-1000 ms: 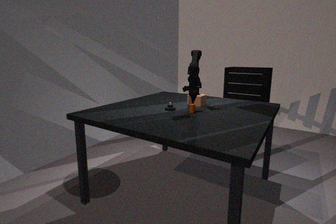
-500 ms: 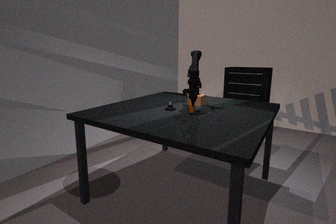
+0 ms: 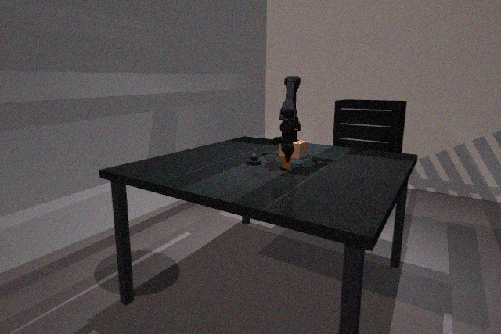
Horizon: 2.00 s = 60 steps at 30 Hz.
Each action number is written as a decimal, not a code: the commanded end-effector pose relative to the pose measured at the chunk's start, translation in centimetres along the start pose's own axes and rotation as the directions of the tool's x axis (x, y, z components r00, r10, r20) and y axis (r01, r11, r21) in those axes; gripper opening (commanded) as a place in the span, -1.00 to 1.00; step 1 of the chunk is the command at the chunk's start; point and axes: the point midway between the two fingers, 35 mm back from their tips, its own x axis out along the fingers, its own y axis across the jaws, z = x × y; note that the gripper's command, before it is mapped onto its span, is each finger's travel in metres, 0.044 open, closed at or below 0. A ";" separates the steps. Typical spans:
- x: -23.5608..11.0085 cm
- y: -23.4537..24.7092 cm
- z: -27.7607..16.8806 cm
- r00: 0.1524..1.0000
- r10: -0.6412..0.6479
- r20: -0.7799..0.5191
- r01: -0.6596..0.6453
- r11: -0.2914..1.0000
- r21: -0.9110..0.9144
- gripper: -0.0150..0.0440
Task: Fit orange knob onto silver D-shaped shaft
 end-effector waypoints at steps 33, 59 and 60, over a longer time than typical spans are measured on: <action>2.7 -0.5 0.0 1.000 -0.011 0.003 0.011 1.000 0.004 -0.23; -4.8 0.6 0.1 1.000 -0.009 0.003 0.009 1.000 0.004 -0.49; -5.1 0.6 0.1 1.000 -0.009 0.003 0.009 1.000 0.004 -0.49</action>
